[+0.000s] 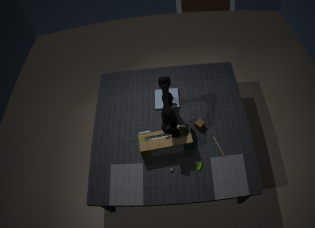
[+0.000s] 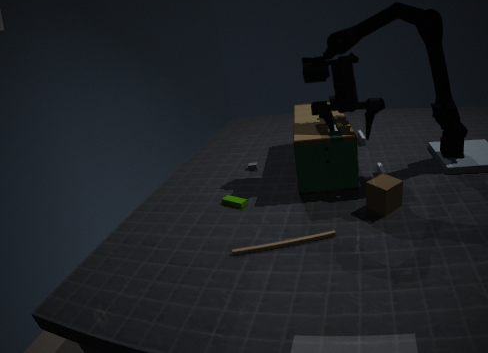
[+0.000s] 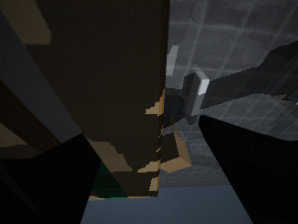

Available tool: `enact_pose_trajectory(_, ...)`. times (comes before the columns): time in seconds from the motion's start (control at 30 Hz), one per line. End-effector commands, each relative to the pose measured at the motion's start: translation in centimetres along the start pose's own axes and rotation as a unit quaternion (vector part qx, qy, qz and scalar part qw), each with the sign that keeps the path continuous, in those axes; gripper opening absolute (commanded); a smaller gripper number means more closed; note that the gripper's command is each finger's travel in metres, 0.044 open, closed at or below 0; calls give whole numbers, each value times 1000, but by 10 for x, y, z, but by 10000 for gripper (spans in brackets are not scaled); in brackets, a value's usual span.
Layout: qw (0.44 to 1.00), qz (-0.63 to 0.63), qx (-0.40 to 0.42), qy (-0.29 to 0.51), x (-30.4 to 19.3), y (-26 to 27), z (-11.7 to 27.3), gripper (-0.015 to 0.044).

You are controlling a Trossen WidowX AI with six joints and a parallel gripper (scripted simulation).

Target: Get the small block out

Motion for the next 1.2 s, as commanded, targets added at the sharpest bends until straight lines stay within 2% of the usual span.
enact_pose_trajectory(0.0, 1000, -2, -1, 3, -10, 2, -5, 400)
enact_pose_trajectory(0.23, 1000, -2, -1, 3, -18, 4, -6, 400)
enact_pose_trajectory(0.5, 1000, 2, -1, 2, -35, 8, 50, 400)
enact_pose_trajectory(0.63, 1000, 2, 5, 0, -34, 9, 47, 400)
enact_pose_trajectory(0.7, 999, 39, 5, -4, -36, 8, 47, 348)
enact_pose_trajectory(0.77, 990, 141, 5, -17, -41, 7, 46, 295)
enact_pose_trajectory(0.87, 951, 307, 1, -40, -50, 5, 45, 285)
enact_pose_trajectory(0.97, 885, 462, -8, -62, -59, 2, 44, 285)
enact_pose_trajectory(1.17, 684, 722, -34, -95, -72, -3, 44, 285)
Point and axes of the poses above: the point midway between the two fingers, 35 mm back from their tips, its own z axis back along the fingers, its own y axis across the jaws, x = y × z, the point moved 6 cm from there along z, back along the fingers, and after that the axes turned 13 degrees about z, right-handed, at the moved point
